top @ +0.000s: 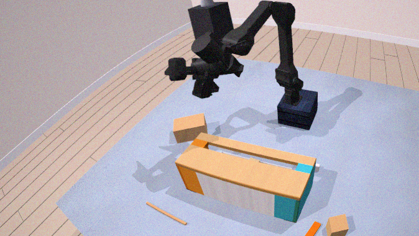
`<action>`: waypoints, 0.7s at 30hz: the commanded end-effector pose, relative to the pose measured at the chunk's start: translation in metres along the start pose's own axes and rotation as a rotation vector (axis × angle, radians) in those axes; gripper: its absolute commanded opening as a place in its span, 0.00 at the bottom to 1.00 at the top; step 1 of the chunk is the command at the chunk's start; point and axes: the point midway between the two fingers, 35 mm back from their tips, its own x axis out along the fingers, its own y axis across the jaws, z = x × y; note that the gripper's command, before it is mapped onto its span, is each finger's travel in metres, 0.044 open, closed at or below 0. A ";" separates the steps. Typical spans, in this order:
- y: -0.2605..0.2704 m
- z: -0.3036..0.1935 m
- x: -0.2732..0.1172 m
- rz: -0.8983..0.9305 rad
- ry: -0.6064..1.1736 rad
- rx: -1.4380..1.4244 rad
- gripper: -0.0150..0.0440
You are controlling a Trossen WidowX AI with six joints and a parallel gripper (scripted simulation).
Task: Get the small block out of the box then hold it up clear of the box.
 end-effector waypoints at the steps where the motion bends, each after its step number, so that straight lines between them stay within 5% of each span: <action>1: -0.001 0.002 -0.001 -0.004 -0.009 -0.002 0.93; 10: -0.026 0.112 -0.082 -0.101 -0.495 -0.112 0.93; 21: 0.017 0.181 -0.198 0.075 -0.901 -0.306 0.93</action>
